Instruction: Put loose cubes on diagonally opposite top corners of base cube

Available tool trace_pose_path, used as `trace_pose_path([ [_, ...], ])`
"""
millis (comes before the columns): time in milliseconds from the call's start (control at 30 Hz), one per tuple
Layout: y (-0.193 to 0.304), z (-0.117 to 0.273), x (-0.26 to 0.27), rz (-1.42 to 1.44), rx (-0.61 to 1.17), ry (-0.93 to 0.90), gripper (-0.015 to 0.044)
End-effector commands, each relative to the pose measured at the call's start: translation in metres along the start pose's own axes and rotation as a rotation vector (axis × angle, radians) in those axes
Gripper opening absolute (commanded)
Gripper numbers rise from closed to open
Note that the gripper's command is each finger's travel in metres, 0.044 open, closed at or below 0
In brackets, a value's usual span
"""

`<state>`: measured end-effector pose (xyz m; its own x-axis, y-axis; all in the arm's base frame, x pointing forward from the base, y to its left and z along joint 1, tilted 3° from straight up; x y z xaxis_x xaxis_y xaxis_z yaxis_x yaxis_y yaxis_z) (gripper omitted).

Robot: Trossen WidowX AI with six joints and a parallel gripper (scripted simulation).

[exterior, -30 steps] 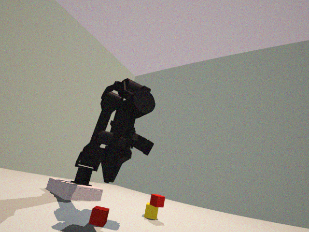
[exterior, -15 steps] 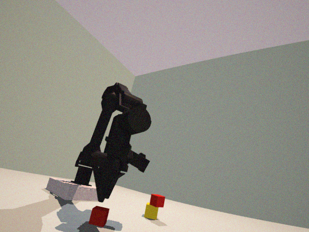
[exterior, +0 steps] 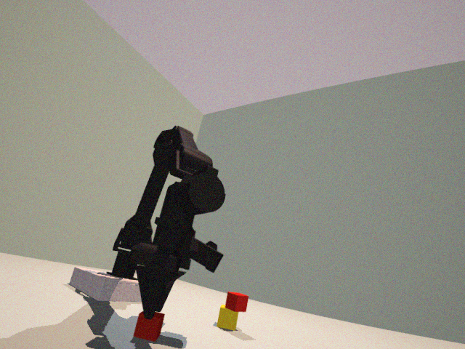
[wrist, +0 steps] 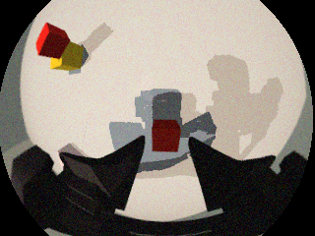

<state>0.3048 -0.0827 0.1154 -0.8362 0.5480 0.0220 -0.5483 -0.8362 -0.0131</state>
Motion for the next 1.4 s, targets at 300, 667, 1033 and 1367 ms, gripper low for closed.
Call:
trace_pose_path([
  [300, 0.001, -0.016, 0.001, 0.003, 0.007, -0.005, 0.0160],
  [667, 0.000, -0.002, -0.001, 0.003, 0.007, -0.005, 0.0105],
  [1033, -0.002, 0.032, -0.004, 0.003, 0.007, -0.005, 0.0105],
  [1367, -0.001, 0.064, -0.003, 0.003, 0.007, -0.005, 0.0105],
])
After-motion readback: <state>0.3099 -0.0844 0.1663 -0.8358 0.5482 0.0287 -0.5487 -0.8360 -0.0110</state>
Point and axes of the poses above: the point midway between the two fingers, 35 mm back from their tips, its own z axis back along the fingers, its own x axis across the jaws, y = z × x, the point moved 10 cm from there along z, back along the fingers, and after that the axes turned 12 degrees about z, right-handed, at the moved point
